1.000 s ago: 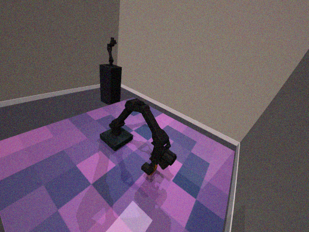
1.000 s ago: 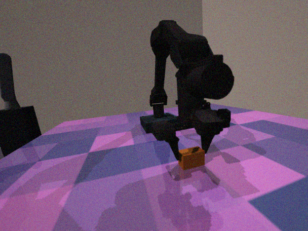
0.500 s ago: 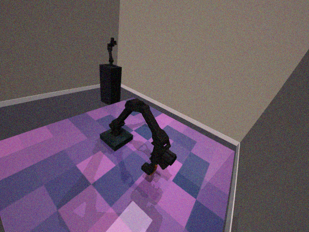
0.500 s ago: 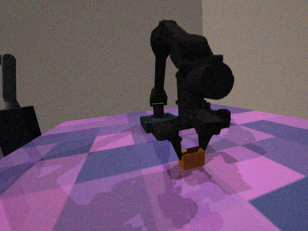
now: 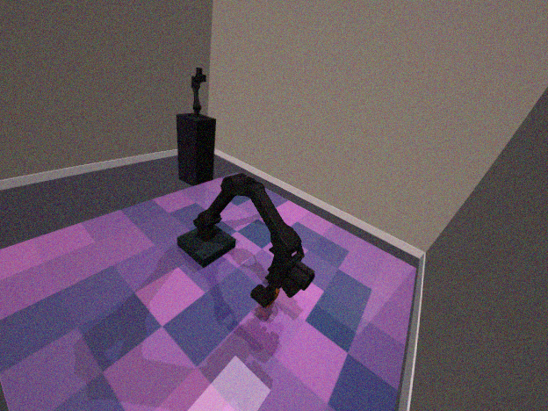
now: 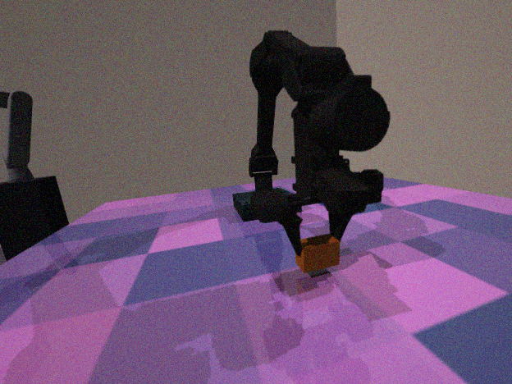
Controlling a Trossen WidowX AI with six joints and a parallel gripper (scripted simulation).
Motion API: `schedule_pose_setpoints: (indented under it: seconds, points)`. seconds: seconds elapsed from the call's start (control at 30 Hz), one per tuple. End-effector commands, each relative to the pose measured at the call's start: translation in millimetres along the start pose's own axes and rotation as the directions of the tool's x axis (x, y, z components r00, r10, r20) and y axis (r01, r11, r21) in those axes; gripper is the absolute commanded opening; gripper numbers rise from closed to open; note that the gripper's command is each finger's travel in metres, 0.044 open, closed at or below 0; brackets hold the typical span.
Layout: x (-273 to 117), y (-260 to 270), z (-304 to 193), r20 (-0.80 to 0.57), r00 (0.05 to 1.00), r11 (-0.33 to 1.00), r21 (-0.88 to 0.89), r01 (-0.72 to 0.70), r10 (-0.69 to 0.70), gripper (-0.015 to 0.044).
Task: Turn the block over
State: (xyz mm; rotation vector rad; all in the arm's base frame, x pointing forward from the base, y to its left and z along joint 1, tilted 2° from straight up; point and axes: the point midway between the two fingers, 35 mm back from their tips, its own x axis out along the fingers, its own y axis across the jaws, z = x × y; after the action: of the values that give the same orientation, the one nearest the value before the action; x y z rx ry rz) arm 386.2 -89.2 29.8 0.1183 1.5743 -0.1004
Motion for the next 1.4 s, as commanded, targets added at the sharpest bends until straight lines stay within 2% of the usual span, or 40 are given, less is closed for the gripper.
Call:
schedule_pose_setpoints:
  seconds: [0.0,0.13,0.67,1.37]
  points:
    - [-14,-1,2,0.015,1.0,1.0,0.004,0.003,-0.003,0.0]
    - [-12,-1,3,0.036,0.999,1.0,0.005,0.003,-0.003,0.0]
    - [-3,-1,7,0.26,0.965,1.0,0.004,0.0,-0.001,0.0]
    - [-1,-1,-3,0.529,0.849,1.0,0.004,0.003,-0.005,0.0]
